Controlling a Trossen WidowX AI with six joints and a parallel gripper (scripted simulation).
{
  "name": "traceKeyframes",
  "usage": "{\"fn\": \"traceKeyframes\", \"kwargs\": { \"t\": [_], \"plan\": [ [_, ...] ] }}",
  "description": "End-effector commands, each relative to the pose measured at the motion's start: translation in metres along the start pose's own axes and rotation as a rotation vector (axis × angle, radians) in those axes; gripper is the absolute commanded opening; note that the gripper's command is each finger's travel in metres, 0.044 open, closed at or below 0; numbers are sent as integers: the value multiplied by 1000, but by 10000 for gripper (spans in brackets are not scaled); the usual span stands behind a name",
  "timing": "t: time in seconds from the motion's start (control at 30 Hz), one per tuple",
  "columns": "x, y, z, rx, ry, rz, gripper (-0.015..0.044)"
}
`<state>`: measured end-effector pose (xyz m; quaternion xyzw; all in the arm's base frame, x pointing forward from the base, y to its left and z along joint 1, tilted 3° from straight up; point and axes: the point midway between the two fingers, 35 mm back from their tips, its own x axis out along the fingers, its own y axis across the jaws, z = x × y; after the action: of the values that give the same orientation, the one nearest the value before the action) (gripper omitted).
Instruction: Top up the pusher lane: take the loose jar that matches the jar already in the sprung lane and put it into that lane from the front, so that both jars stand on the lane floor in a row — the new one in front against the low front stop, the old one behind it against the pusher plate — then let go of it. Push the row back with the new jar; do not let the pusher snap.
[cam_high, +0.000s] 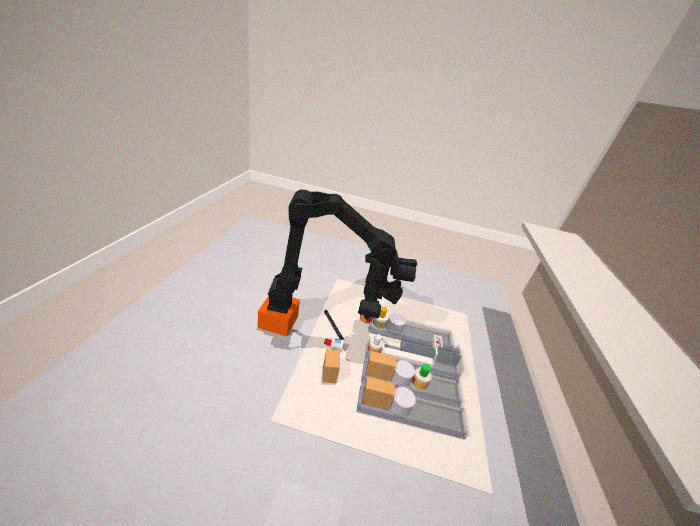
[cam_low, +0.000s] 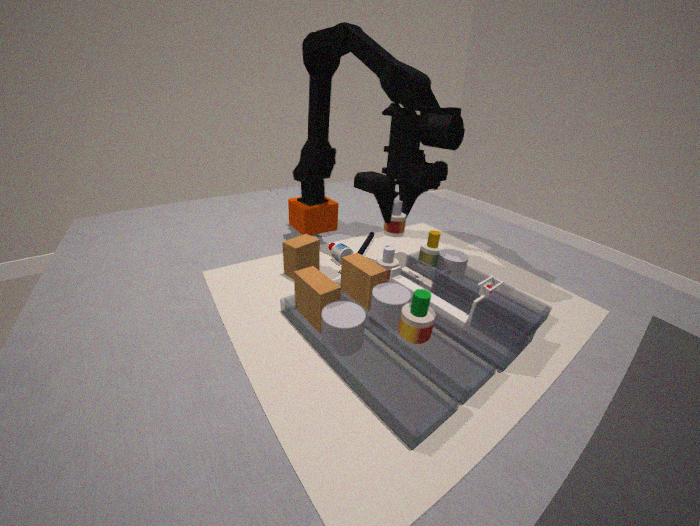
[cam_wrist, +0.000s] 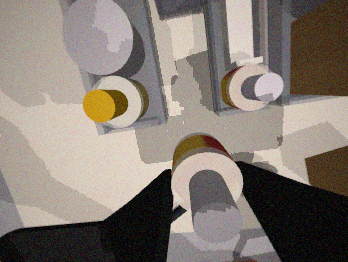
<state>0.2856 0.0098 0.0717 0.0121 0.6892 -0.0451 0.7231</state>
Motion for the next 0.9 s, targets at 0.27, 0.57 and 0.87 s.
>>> {"fn": "traceKeyframes", "kwargs": {
  "t": [0.27, 0.57, 0.87],
  "plan": [
    [20, -57, 0, -23, 7, 0, 0],
    [36, -60, 0, -24, 7, 0, 0],
    [44, -60, 1, -24, 7, 0, 0]
  ]
}}
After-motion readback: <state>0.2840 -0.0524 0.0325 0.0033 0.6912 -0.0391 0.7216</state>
